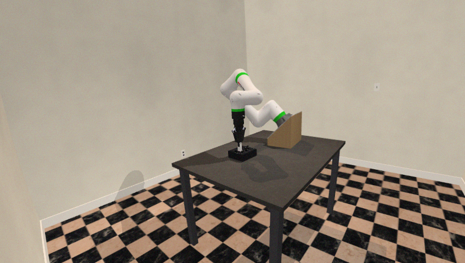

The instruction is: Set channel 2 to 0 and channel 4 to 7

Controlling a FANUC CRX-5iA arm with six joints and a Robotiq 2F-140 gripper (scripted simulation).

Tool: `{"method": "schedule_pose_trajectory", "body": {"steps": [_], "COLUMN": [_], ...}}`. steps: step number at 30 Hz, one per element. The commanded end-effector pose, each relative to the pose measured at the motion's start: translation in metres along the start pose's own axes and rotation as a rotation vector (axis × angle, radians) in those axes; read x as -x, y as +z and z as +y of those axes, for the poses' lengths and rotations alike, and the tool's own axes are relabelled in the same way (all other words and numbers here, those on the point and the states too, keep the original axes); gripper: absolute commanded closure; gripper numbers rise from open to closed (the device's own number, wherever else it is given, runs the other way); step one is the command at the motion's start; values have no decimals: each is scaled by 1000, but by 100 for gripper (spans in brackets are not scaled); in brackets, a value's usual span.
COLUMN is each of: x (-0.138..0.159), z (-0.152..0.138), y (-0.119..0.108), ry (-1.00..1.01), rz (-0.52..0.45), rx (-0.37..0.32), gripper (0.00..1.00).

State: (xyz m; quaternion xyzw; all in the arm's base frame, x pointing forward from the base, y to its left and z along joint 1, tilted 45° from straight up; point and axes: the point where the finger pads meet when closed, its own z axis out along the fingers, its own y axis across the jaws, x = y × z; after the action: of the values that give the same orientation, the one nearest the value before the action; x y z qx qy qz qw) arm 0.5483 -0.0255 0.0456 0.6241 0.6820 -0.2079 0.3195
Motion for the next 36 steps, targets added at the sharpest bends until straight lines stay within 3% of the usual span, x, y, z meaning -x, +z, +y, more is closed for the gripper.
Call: {"method": "schedule_pose_trajectory", "body": {"steps": [1,7,17,36], "x": [0,0,0,0], "z": [0,0,0,0], "y": [0,-6,-34,-40], "ry": [0,0,0,0], "rz": [0,0,0,0], "rx": [0,0,0,0], "gripper": [100,100,100,100]}}
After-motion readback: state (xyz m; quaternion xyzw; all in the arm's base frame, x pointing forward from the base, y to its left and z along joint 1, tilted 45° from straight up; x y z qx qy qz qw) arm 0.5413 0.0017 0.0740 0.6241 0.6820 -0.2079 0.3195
